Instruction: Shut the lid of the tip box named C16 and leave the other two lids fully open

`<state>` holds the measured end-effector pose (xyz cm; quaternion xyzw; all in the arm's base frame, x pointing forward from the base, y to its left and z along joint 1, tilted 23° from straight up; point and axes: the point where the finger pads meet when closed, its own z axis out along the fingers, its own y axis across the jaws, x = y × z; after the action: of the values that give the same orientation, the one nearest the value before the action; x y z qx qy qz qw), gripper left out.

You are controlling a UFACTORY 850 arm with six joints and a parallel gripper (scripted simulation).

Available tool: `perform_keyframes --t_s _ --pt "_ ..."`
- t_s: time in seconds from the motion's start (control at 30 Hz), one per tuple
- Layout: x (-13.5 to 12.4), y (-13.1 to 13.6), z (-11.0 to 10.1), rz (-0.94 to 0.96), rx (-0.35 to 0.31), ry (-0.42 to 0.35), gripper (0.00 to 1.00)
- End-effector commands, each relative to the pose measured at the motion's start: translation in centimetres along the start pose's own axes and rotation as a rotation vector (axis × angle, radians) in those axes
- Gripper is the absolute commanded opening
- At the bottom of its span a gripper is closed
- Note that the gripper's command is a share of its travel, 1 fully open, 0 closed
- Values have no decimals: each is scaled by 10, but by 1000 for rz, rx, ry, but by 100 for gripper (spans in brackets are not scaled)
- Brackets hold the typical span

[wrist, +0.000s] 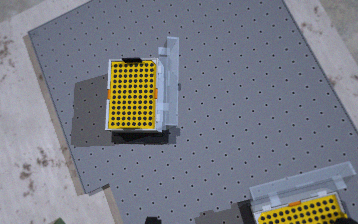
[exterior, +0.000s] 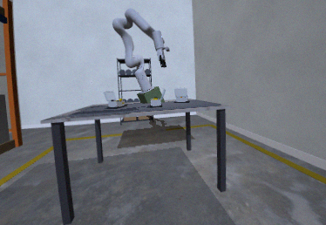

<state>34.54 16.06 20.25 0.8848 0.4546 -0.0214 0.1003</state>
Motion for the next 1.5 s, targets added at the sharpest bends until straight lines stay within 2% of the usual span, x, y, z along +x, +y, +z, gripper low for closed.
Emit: perform_keyframes --t_s 0.0,0.53,0.63,0.7,1.03,1.1,1.4,1.47 --pt "1 0 -1 0 -1 2 100" --pt "1 0 -1 0 -1 2 100" --pt "11 -9 5 87 -17 -44 100" --pt "14 -12 7 91 -18 -46 100" --pt "35 -36 21 255 -79 -123 100" --pt "35 -36 21 255 -79 -123 100" --pt "55 -62 37 408 -167 -172 100" --pt "55 -62 37 408 -167 -171 100"
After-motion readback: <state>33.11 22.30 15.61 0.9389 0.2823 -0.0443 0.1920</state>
